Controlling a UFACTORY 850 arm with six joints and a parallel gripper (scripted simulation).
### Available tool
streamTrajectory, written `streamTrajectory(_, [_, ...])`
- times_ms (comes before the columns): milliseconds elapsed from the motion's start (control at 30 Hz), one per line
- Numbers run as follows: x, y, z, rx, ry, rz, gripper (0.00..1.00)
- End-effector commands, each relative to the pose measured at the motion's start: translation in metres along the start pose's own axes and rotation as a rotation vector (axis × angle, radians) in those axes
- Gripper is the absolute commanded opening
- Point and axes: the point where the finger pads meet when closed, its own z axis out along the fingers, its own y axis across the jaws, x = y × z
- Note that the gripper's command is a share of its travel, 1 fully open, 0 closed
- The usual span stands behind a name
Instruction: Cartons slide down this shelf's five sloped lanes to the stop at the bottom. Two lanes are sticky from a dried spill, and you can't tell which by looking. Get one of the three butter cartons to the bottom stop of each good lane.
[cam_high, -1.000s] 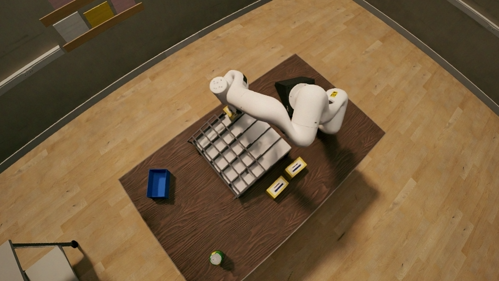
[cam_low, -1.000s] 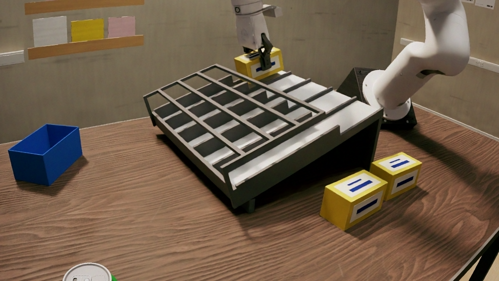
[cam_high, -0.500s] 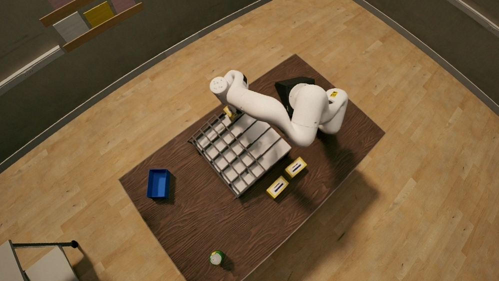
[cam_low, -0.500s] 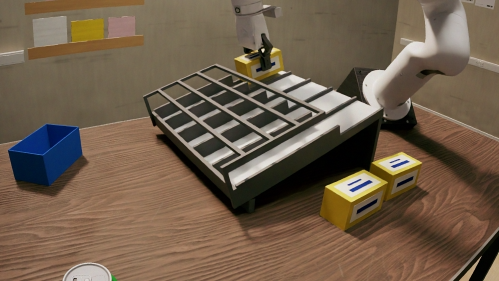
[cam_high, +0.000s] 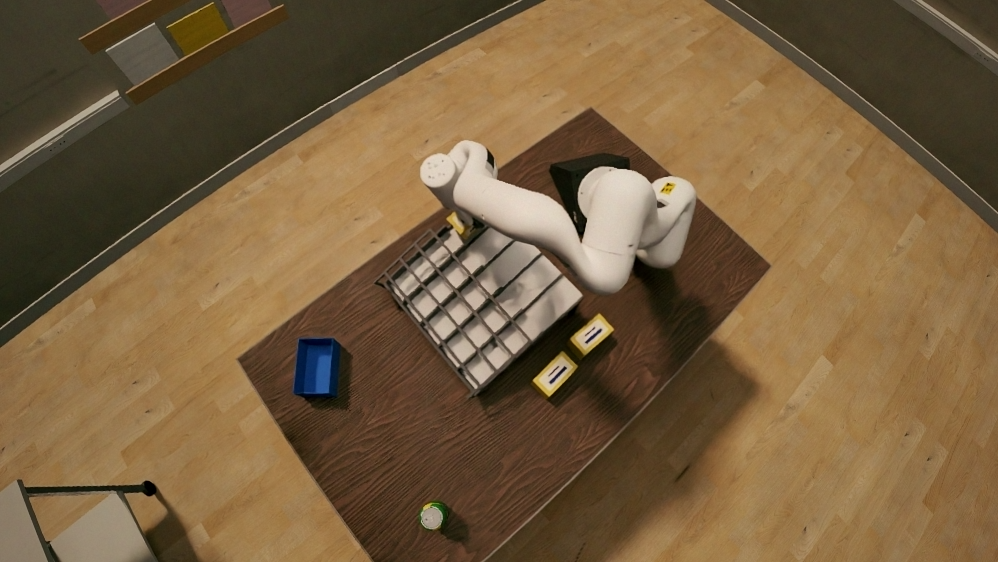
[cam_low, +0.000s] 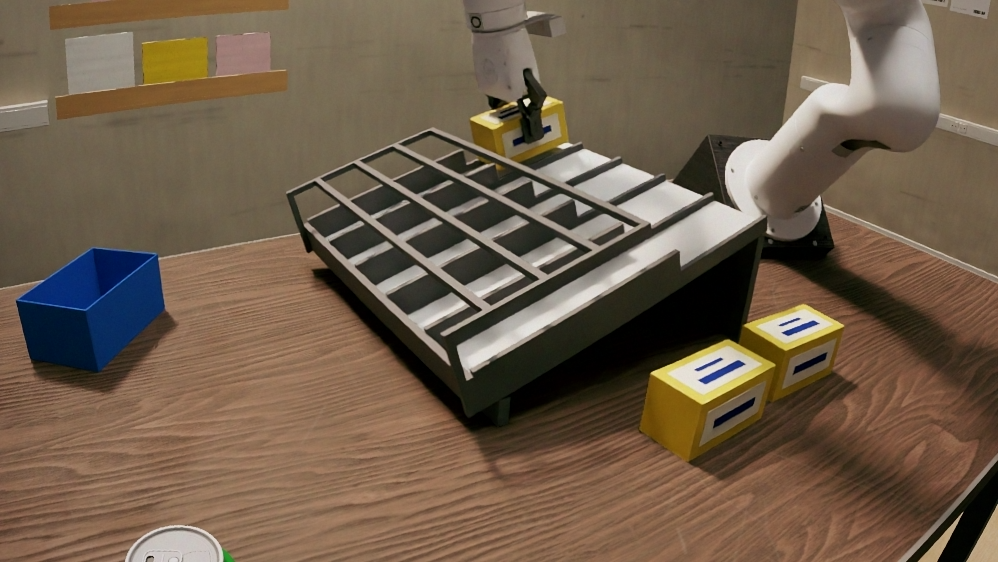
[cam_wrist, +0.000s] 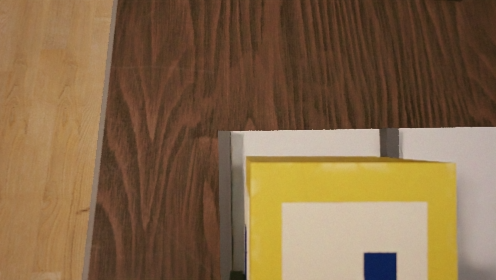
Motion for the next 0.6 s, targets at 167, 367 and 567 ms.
streamTrajectory(167, [-0.0010, -0.0003, 0.0018, 0.001, -0.001, 0.000, 0.00])
streamTrajectory(367, [-0.0010, -0.0003, 0.0018, 0.001, -0.001, 0.000, 0.00])
streamTrajectory(567, [-0.0008, -0.0001, 0.0042, 0.001, -0.001, 0.000, 0.00])
